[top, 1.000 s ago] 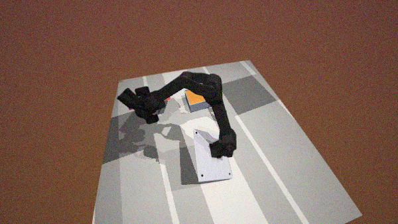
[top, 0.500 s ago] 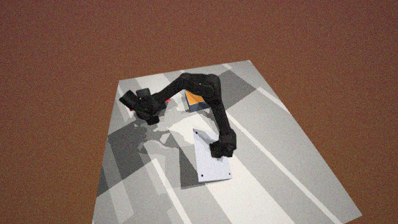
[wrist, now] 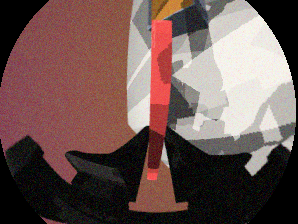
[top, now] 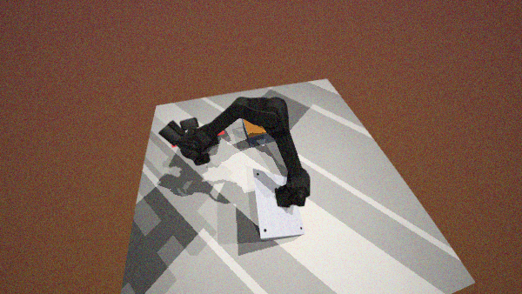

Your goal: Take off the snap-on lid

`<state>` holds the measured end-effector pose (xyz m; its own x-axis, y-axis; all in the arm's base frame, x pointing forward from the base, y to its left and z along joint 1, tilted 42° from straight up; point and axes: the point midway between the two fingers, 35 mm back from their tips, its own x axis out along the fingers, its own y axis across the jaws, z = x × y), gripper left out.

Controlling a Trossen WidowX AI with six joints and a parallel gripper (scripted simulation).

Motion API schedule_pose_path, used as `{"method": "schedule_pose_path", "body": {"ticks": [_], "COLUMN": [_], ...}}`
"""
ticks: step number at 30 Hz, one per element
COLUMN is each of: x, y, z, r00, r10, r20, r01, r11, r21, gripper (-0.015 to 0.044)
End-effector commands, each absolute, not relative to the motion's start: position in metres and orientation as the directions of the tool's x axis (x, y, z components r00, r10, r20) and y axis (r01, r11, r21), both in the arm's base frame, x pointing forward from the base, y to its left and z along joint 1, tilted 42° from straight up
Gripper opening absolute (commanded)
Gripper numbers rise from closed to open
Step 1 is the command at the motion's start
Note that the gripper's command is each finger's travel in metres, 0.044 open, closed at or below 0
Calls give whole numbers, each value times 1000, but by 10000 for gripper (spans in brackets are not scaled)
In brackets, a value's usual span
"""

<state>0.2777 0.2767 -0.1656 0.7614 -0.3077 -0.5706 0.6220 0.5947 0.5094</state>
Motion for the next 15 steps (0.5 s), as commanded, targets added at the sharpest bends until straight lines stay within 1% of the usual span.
{"method": "schedule_pose_path", "body": {"ticks": [1, 15], "x": [278, 278], "y": [275, 268], "z": [-167, -176], "r00": [766, 766], "r10": [-305, -305], "r20": [-566, -566], "r01": [617, 617], "r11": [596, 597], "r21": [514, 514], "gripper": [0, 0]}}
